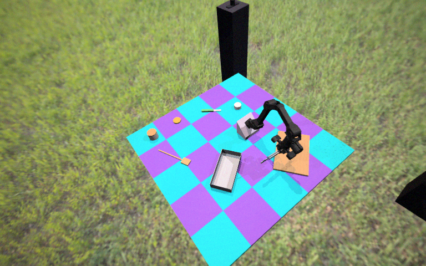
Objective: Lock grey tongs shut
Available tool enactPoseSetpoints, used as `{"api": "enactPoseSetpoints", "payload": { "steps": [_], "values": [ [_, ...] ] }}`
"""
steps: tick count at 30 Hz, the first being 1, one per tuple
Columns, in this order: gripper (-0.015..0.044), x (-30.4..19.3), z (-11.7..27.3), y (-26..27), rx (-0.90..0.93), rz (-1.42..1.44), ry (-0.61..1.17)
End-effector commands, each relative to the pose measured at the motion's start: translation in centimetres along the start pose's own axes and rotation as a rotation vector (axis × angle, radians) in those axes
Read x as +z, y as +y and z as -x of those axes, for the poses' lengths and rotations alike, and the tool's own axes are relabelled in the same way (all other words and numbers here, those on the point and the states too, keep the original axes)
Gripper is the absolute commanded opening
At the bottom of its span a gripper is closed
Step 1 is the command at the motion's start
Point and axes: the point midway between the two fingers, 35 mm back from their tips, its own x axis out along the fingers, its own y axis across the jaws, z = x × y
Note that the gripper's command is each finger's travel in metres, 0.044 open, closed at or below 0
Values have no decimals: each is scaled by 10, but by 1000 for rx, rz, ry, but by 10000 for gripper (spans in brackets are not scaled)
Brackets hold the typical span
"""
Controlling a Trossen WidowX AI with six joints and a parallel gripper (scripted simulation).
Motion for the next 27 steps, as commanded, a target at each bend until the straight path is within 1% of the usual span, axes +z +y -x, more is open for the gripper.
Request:
{"api": "enactPoseSetpoints", "payload": {
  "steps": [1, 27],
  "values": [
    [-150, 7, 2, -1, 0, 20, 2],
    [-150, 63, 14, -4, -31, 203, -31]
  ]
}}
